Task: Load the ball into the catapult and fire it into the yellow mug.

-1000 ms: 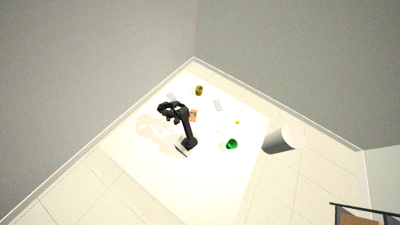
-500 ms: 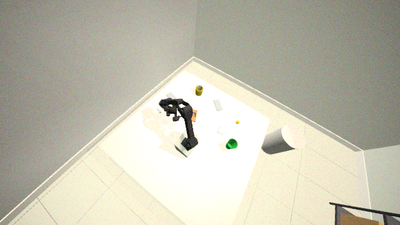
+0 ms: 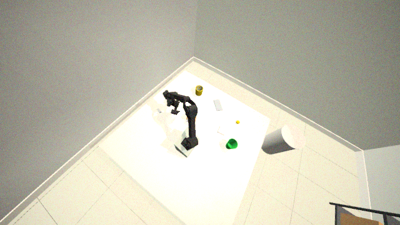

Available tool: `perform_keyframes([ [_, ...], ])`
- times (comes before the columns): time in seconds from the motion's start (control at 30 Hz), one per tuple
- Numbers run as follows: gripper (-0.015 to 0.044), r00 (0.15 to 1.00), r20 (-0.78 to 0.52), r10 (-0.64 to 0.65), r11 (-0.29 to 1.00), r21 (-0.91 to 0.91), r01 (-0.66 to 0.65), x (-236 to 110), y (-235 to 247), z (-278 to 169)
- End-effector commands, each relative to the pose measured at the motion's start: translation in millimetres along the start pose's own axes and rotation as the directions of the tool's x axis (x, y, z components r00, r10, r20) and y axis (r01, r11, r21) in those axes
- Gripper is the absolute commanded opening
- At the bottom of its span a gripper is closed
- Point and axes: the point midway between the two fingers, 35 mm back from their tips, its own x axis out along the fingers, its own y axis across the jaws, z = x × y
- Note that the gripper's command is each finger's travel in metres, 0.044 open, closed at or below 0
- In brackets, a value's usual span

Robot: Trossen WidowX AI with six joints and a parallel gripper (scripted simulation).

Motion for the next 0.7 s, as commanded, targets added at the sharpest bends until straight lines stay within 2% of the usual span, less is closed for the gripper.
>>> perform_keyframes([
  [0.0, 0.044, 0.998, 0.061, 0.005, 0.989, 0.149, -0.014, -1, -26, 1],
  [0.37, 0.044, 0.986, 0.168, -0.01, 0.892, 0.448, -0.067, 2, -83, -10],
  [0.67, 0.044, 0.973, 0.225, -0.041, 0.757, 0.643, -0.117, 8, -125, -27],
])
